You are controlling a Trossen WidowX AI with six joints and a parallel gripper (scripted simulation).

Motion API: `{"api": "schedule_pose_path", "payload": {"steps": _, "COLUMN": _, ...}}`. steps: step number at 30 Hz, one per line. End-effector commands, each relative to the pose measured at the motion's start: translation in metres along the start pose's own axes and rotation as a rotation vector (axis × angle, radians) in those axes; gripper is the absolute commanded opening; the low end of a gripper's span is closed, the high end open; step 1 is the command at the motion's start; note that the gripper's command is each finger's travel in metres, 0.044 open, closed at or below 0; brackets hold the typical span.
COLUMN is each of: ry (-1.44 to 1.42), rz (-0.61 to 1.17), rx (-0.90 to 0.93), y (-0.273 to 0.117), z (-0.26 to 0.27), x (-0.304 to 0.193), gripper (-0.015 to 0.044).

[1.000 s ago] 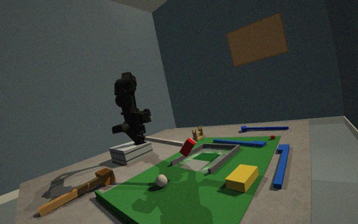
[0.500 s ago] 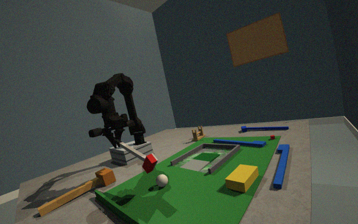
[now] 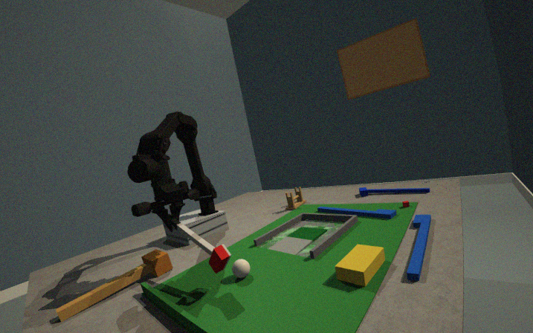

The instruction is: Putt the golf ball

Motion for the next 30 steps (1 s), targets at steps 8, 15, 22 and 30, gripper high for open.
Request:
{"api": "schedule_pose_path", "payload": {"steps": 8, "ry": 0.004, "rz": 0.000, "rx": 0.001, "y": 0.016, "z": 0.000, "x": 0.000, "gripper": 0.0000}}
{"api": "schedule_pose_path", "payload": {"steps": 15, "ry": 0.004, "rz": 0.000, "rx": 0.001, "y": 0.027, "z": 0.000, "x": 0.000, "gripper": 0.0000}}
{"api": "schedule_pose_path", "payload": {"steps": 22, "ry": 0.004, "rz": 0.000, "rx": 0.001, "y": 0.038, "z": 0.000, "x": 0.000, "gripper": 0.0000}}
{"api": "schedule_pose_path", "payload": {"steps": 30, "ry": 0.000, "rz": 0.000, "rx": 0.000, "y": 0.036, "z": 0.000, "x": 0.000, "gripper": 0.0000}}
Point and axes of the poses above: the point midway between the two fingers, 35 mm back from their tips, its own y axis out along the fingers, its own z axis across the jaws, x = y × z, the point moved 8 cm from there along -y, back along the fingers, and after that the axes turned 4 degrees about -y, right-handed, at the moved point
